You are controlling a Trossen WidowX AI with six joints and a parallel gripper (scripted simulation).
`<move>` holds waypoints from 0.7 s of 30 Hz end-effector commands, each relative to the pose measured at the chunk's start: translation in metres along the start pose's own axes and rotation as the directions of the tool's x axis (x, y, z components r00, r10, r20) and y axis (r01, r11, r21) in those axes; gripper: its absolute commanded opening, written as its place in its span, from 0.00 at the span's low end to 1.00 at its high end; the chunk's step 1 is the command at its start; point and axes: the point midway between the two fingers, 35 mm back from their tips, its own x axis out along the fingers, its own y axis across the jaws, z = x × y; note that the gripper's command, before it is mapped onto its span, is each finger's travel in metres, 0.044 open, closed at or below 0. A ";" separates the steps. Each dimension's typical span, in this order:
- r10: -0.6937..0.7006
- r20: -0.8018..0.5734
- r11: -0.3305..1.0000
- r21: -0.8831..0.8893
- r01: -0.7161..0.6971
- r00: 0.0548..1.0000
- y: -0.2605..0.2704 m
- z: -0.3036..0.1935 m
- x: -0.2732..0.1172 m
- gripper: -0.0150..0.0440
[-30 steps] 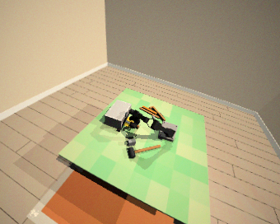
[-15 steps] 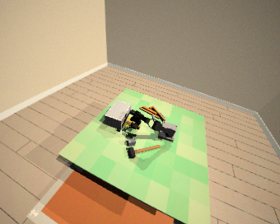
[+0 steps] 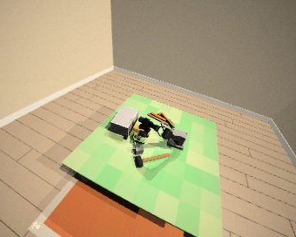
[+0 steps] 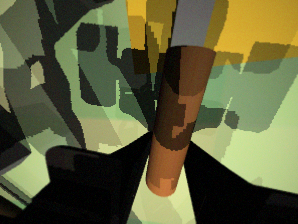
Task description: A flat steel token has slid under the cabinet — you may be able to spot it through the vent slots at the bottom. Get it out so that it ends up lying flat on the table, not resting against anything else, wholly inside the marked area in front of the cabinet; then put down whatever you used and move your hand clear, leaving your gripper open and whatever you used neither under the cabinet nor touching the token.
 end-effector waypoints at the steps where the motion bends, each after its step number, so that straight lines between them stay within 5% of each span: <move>1: -0.001 -0.003 1.000 0.003 0.001 1.000 -0.001 -0.005 0.001 0.25; 21: -0.001 -0.004 1.000 0.004 0.001 1.000 0.001 -0.026 0.001 0.25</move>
